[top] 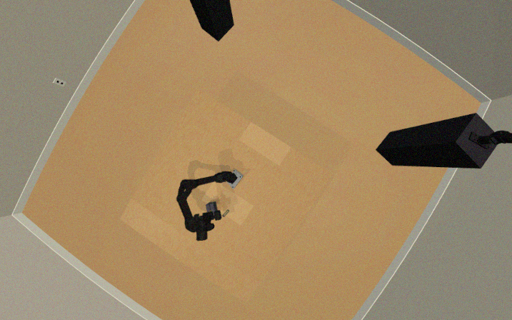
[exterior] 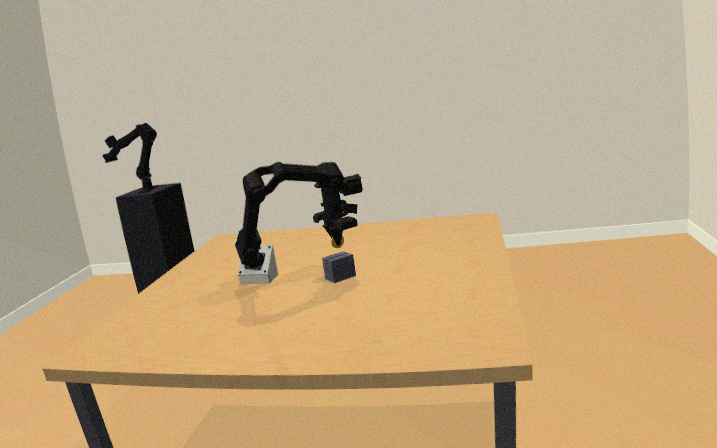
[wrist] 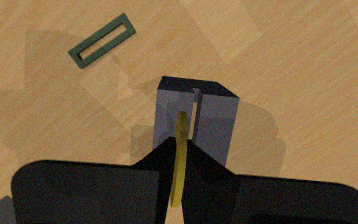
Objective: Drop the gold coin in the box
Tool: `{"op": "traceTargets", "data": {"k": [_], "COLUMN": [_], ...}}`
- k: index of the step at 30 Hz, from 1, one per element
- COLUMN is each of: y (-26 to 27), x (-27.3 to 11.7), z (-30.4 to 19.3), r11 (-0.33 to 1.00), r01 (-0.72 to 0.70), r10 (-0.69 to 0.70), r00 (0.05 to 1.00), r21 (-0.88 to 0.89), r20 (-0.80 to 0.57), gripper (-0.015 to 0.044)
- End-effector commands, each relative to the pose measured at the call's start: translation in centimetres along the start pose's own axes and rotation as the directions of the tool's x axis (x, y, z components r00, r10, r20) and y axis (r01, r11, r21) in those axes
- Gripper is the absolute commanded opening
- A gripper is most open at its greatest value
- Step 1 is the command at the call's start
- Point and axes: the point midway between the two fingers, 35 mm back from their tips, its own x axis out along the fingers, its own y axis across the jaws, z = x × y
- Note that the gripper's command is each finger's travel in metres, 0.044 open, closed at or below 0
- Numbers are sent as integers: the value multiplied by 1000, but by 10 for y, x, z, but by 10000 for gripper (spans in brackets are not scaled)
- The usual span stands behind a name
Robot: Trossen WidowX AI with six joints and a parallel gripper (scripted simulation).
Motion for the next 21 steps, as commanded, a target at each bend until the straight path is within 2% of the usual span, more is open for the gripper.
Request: {"op": "traceTargets", "data": {"k": [1, 21], "y": [-8, -11], "x": [0, 0], "z": [-9, -14], "r11": [1000, 1000], "r01": [5, 2], "r10": [-5, -2], "r00": [1000, 1000], "r21": [-2, 0], "r20": [-3, -3], "gripper": [0, 0]}}
